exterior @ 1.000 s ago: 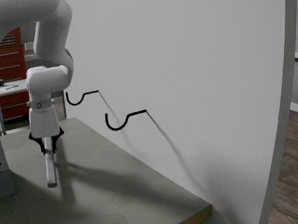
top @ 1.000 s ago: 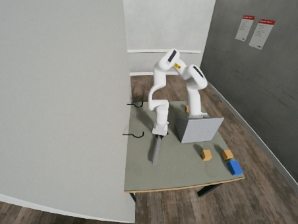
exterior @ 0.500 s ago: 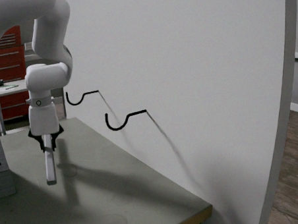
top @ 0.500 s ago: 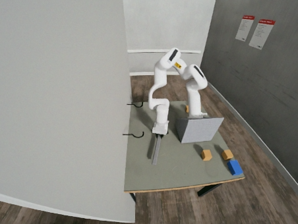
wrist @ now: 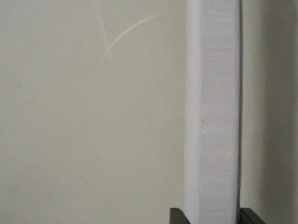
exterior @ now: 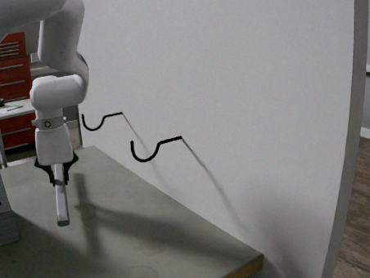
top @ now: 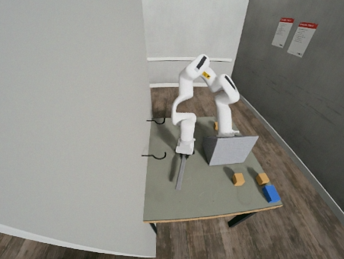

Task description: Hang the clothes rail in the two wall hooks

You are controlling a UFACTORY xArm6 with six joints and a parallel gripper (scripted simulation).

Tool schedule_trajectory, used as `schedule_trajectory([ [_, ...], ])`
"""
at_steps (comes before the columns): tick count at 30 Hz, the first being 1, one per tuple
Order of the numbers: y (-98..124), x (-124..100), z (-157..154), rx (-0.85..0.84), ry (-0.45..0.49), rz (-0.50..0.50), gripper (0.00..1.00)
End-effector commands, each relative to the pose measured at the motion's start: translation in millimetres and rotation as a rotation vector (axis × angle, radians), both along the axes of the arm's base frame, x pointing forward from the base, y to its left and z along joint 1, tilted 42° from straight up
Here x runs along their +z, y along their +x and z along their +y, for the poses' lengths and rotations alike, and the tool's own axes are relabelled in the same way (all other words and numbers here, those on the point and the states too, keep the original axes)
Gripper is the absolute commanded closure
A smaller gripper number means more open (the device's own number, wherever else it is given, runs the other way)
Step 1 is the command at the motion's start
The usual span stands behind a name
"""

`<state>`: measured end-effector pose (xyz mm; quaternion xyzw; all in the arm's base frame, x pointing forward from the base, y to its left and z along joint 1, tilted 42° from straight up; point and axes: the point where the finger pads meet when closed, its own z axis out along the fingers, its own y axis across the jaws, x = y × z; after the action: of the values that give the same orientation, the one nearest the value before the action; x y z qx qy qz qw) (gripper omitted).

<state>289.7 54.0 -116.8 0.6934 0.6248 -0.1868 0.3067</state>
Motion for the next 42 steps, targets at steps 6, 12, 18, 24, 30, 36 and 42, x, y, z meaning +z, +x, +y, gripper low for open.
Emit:
schedule_trajectory([
  [6, 0, 4, 5, 0.001, 0.002, -0.002, 1.0],
  [12, 0, 7, 7, 0.001, 0.002, -0.002, 1.0],
  [18, -1, 9, 9, 0.001, 0.002, -0.002, 1.0],
  [24, -1, 12, 12, 0.001, 0.002, -0.002, 1.0],
  [30, -2, 15, 14, 0.001, 0.002, -0.002, 1.0],
  [36, -2, 17, 16, 0.001, 0.002, -0.002, 1.0],
  [42, -2, 17, 16, 0.001, 0.002, -0.002, 1.0],
])
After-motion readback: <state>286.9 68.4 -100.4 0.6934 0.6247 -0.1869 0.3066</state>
